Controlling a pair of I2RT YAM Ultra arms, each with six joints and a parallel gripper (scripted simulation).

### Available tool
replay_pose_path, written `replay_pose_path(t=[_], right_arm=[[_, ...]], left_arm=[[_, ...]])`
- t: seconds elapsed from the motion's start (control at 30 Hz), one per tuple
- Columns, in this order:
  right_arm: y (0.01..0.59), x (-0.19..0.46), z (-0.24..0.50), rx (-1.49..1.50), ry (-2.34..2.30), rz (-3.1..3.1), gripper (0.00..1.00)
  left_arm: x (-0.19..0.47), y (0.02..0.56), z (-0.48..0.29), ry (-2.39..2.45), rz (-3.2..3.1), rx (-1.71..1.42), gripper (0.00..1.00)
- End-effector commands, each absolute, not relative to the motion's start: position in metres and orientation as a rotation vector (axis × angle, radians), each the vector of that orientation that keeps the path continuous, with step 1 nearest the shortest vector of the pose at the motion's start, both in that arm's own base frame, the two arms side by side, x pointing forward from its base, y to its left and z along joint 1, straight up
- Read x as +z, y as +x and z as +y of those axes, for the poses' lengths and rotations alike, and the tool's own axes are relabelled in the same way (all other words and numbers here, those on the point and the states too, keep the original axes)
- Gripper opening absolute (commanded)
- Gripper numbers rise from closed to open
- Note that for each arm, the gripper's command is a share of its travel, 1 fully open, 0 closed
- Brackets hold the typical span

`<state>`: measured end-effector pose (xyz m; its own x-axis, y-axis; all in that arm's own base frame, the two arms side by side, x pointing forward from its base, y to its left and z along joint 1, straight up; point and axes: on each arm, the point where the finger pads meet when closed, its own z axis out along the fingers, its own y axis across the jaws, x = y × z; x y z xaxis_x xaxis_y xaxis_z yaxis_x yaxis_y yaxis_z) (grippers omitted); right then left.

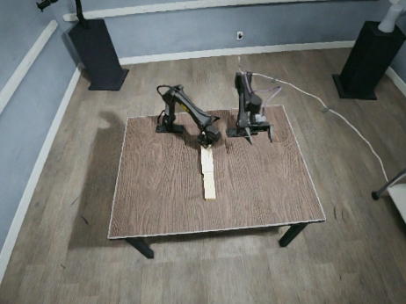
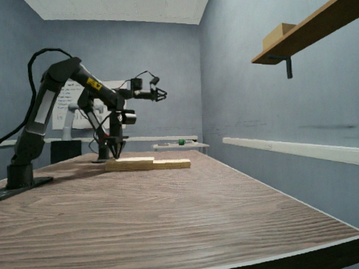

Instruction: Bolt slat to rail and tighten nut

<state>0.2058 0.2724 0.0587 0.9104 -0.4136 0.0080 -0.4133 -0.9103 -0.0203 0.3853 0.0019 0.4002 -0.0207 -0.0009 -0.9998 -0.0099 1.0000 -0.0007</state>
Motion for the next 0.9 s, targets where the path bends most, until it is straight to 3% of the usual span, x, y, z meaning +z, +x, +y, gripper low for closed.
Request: replay_pose_path(t=[0.0, 0.87], right_arm=[[0.1987, 0.0511, 0.2728, 0.006, -3.033, 0.766, 0.12], [0.1988, 0.051, 0.2727, 0.01, -2.766, 1.463, 0.12]], left_arm=[[0.4118, 0.3806, 0.001, 0.0, 1.558, 0.0, 1.0], [0.4118, 0.3806, 0.001, 0.0, 1.558, 0.0, 1.0]])
